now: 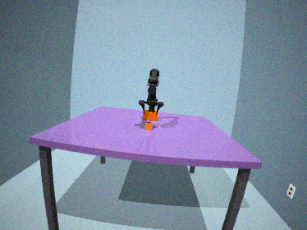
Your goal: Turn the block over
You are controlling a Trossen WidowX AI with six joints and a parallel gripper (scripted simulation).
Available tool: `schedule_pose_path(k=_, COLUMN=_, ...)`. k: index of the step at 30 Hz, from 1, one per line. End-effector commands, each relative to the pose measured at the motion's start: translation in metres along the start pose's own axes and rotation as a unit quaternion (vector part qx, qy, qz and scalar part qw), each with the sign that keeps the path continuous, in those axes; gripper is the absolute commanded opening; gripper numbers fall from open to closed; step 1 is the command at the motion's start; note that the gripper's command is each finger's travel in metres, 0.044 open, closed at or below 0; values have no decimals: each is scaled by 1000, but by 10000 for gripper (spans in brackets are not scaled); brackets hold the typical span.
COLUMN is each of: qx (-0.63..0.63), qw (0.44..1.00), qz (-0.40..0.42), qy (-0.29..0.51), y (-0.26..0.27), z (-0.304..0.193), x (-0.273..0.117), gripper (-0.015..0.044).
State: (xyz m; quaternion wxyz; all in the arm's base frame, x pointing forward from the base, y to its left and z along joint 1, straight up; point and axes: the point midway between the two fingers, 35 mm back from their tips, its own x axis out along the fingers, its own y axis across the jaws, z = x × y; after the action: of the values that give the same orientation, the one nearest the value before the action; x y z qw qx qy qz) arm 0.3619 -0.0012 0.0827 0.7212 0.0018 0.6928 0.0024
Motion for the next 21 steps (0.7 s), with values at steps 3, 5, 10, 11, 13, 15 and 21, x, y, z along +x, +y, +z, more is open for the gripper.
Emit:
schedule_pose_path(k=3, qx=7, qw=1000, qz=-5, qy=4, y=-4, z=3, x=22, gripper=440)
schedule_pose_path(k=5, qx=7, qw=1000, qz=-5, qy=5, y=-4, z=2, x=34, gripper=440)
schedule_pose_path(k=10, qx=7, qw=1000, qz=-5, qy=5, y=-4, z=2, x=36, gripper=440)
schedule_pose_path(k=11, qx=7, qw=1000, qz=-5, qy=5, y=-4, z=3, x=41, gripper=440)
schedule_pose_path(k=13, qx=7, qw=1000, qz=-5, qy=4, y=-5, z=3, x=49, gripper=440)
schedule_pose_path(k=15, qx=7, qw=1000, qz=-5, qy=4, y=-5, z=3, x=49, gripper=440)
schedule_pose_path(k=21, qx=7, qw=1000, qz=-5, qy=5, y=-5, z=3, x=56, gripper=440)
